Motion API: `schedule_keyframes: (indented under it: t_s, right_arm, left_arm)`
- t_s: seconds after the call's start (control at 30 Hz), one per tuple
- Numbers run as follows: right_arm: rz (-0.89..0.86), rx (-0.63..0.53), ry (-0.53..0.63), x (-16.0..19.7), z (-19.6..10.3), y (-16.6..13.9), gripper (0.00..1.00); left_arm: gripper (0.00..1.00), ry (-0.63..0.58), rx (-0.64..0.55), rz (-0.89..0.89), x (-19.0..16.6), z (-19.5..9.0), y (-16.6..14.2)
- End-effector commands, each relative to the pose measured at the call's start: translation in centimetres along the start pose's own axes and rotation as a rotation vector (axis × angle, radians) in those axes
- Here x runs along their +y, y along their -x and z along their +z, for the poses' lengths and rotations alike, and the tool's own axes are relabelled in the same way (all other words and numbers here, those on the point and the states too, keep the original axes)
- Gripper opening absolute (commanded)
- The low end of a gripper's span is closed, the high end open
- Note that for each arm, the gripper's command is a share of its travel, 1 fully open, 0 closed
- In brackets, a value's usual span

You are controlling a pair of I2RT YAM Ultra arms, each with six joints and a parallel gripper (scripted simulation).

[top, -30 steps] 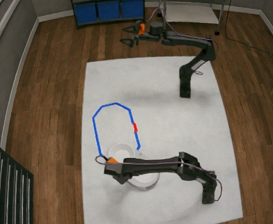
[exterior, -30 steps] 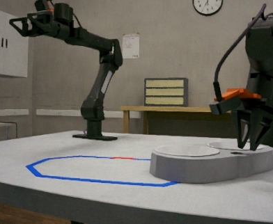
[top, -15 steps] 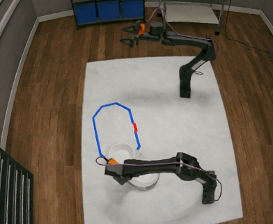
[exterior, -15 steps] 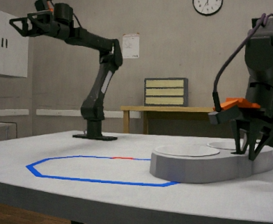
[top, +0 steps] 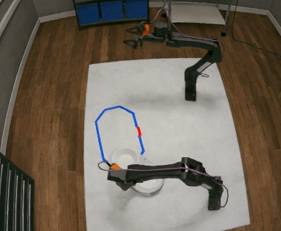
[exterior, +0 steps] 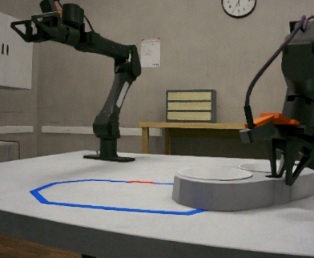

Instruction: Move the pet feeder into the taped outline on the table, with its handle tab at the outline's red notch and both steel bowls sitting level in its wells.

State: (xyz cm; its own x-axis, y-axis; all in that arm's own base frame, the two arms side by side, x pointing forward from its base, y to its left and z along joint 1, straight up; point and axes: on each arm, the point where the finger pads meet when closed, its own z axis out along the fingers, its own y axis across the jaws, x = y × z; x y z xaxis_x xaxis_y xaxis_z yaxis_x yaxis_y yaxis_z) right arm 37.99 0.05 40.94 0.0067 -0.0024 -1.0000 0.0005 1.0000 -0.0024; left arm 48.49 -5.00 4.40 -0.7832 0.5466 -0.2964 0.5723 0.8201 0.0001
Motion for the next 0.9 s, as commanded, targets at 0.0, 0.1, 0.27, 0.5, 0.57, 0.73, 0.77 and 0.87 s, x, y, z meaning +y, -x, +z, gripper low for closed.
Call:
schedule_keyframes:
  t_s: [0.0, 0.1, 0.27, 0.5, 0.57, 0.73, 0.77, 0.87]
  right_arm:
    - [-0.009, -0.059, -0.005, -0.08, -0.23, 2.63, 1.0]
    - [-0.009, -0.059, -0.005, -0.08, -0.23, 2.63, 1.0]
    - [-0.009, -0.059, -0.005, -0.08, -0.23, 2.63, 1.0]
    - [-0.009, -0.059, -0.005, -0.08, -0.23, 2.63, 1.0]
    - [-0.009, -0.059, -0.005, -0.08, -0.23, 2.63, 1.0]
    - [-0.009, -0.059, -0.005, -0.08, -0.23, 2.63, 1.0]
    - [-0.009, -0.059, -0.005, -0.08, -0.23, 2.63, 1.0]
    - [-0.009, -0.059, -0.005, -0.08, -0.23, 2.63, 1.0]
  left_arm:
    - [0.28, 0.009, -0.016, 0.004, 0.2, -0.56, -0.02]
    - [0.27, 0.009, -0.016, 0.004, 0.2, -0.56, -0.02]
    - [0.26, 0.009, -0.016, 0.004, 0.2, -0.56, -0.02]
    - [0.25, 0.009, -0.016, 0.004, 0.2, -0.56, -0.02]
    - [0.24, 0.009, -0.016, 0.004, 0.2, -0.56, -0.02]
    - [0.24, 0.009, -0.016, 0.004, 0.2, -0.56, -0.02]
    - [0.23, 0.009, -0.016, 0.004, 0.2, -0.56, -0.02]
    - [0.22, 0.012, -0.015, 0.004, 0.25, -0.56, -0.05]
